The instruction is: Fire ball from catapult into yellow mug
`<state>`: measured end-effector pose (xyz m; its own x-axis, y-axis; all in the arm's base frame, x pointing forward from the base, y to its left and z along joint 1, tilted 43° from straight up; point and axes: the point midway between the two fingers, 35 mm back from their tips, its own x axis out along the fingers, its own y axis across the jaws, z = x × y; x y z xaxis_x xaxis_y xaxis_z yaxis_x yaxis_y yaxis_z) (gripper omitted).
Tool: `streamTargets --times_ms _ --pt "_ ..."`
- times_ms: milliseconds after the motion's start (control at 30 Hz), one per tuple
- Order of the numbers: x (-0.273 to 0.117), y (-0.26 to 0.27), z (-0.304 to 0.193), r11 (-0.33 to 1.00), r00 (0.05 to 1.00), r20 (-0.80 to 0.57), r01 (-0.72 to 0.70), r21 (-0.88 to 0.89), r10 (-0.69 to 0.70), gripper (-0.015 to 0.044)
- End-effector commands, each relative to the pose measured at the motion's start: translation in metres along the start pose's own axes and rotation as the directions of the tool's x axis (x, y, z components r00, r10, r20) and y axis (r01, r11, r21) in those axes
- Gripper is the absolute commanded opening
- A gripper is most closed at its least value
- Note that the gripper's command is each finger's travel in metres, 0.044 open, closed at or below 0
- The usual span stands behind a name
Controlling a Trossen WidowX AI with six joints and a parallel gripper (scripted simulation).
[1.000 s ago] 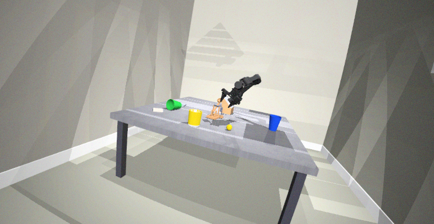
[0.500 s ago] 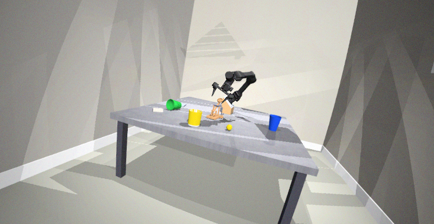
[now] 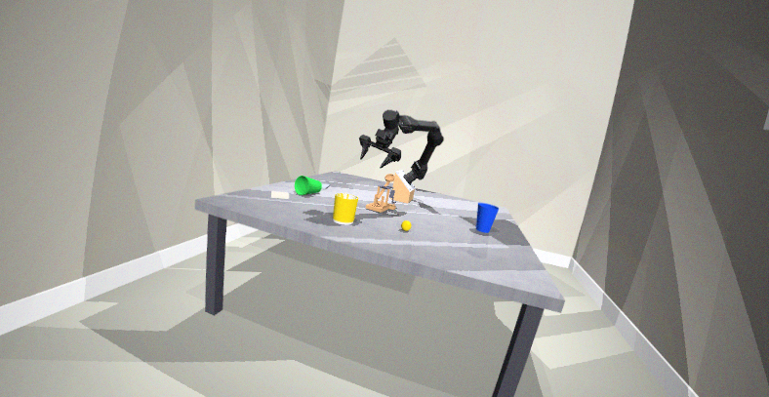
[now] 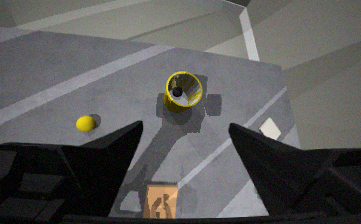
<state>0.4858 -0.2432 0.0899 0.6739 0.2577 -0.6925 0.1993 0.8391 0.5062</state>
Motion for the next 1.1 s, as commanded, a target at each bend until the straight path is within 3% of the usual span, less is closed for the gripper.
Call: streamTargets --times_ms 0,233,1067 --pt "-0.001 -0.014 0.013 0.995 0.998 0.044 -0.037 0.088 0.034 0.044" --pt "-0.008 -0.043 0.035 0.964 0.988 0.13 -0.116 0.238 0.087 0.044" --pt "-0.009 -0.045 0.036 0.964 0.988 0.132 -0.113 0.239 0.083 0.044"
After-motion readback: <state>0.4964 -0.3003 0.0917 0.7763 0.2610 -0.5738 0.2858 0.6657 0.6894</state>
